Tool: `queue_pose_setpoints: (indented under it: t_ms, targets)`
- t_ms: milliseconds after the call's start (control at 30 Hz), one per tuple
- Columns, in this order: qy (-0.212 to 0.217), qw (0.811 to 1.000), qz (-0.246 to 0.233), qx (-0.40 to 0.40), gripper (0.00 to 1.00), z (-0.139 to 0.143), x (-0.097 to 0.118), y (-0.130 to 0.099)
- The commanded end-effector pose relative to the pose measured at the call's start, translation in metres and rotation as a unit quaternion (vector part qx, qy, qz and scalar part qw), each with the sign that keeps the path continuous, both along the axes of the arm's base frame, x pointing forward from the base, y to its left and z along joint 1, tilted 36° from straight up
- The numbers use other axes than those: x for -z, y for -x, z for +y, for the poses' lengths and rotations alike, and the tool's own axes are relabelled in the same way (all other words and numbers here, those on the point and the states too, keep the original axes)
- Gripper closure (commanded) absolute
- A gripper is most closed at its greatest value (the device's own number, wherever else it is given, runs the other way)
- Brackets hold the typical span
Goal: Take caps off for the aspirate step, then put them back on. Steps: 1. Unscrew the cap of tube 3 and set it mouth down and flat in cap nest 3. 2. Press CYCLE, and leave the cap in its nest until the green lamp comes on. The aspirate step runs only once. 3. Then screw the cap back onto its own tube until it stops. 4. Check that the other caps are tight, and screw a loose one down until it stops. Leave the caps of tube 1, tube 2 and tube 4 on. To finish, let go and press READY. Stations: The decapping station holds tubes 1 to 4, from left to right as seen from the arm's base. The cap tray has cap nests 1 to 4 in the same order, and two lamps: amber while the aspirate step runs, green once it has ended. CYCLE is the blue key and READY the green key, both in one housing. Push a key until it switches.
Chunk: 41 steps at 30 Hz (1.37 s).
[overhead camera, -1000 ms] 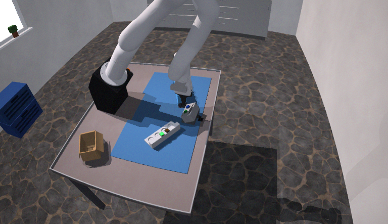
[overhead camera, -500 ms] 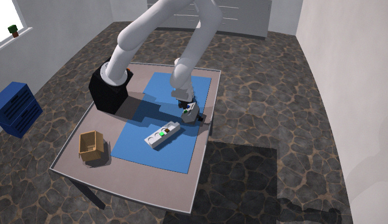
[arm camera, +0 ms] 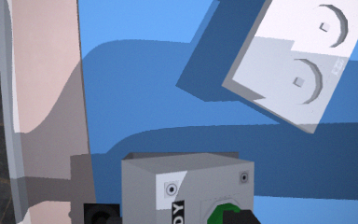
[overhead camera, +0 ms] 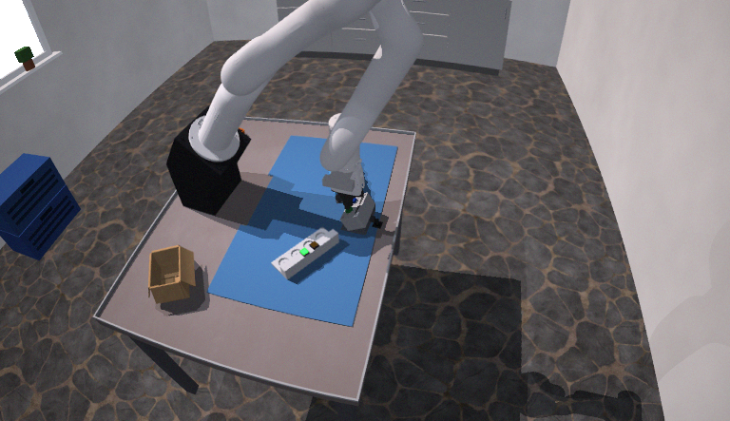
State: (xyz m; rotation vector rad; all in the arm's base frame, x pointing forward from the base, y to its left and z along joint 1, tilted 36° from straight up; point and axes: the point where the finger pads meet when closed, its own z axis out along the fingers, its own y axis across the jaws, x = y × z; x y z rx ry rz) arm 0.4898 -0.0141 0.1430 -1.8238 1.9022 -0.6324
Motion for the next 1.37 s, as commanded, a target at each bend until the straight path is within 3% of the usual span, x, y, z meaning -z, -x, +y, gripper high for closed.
queue_pose_setpoints:
  t_ms: [0, 1333]
  targets:
    - [0.0, 1.0, 0.0, 0.0, 1.0, 0.0, -0.0001, -0.0002]
    - [0.0, 1.0, 0.0, 0.0, 1.0, -0.0004, 0.0089, -0.0069]
